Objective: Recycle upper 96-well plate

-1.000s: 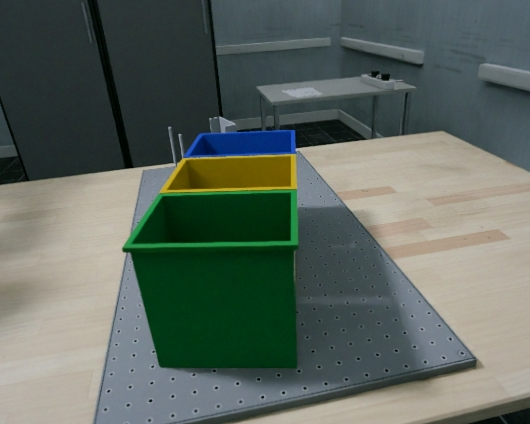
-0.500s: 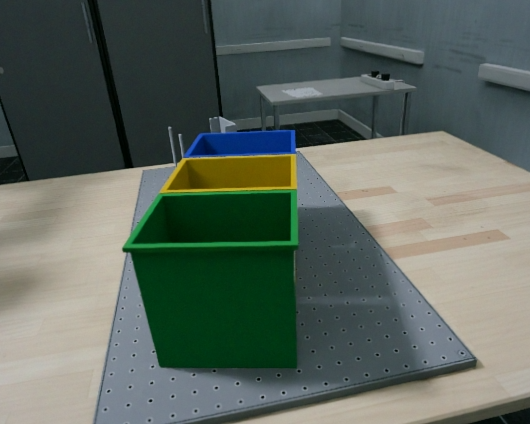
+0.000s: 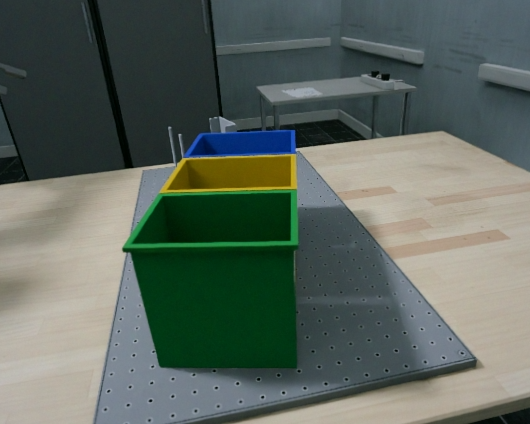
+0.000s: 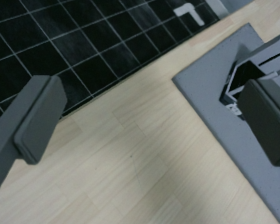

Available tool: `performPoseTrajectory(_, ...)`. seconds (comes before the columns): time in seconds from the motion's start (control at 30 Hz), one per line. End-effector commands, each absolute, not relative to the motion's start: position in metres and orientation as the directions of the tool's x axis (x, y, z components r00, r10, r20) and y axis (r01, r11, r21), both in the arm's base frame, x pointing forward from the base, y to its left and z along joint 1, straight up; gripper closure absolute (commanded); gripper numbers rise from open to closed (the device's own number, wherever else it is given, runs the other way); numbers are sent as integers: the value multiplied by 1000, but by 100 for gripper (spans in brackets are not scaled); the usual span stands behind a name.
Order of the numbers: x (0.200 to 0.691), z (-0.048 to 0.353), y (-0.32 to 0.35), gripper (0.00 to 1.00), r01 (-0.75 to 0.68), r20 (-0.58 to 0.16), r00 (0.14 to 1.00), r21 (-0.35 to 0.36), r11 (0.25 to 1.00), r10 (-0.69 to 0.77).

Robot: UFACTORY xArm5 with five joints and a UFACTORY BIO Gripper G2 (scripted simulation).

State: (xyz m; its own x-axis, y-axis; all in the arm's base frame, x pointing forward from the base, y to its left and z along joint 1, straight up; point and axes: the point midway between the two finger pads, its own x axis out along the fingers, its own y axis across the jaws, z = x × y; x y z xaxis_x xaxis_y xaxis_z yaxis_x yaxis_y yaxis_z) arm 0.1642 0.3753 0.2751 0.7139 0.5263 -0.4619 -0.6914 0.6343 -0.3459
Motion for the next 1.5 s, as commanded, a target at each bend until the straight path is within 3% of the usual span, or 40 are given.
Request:
performPoseTrajectory(0.0, 179, 274, 375, 63, -659, -450, 736, -304, 688, 506)
performPoseTrajectory(0.2, 200, 272, 372, 63, -657, -449, 737, -302, 690, 505)
performPoseTrajectory(0.27, 210, 271, 370, 63, -622, -434, 760, -268, 735, 485)
performPoseTrajectory(0.5, 231, 270, 365, 63, -621, -433, 760, -267, 737, 484)
performPoseTrajectory(0.57, 240, 269, 362, 63, -583, -415, 784, -234, 778, 462)
performPoseTrajectory(0.8, 261, 268, 355, 63, -582, -414, 784, -234, 779, 462)
performPoseTrajectory(0.87, 271, 268, 351, 63, -541, -393, 808, -202, 817, 438)
performPoseTrajectory(1.1, 292, 267, 342, 63, -541, -393, 808, -202, 817, 438)
performPoseTrajectory(1.47, 331, 266, 322, 63, -451, -344, 857, -143, 881, 384)
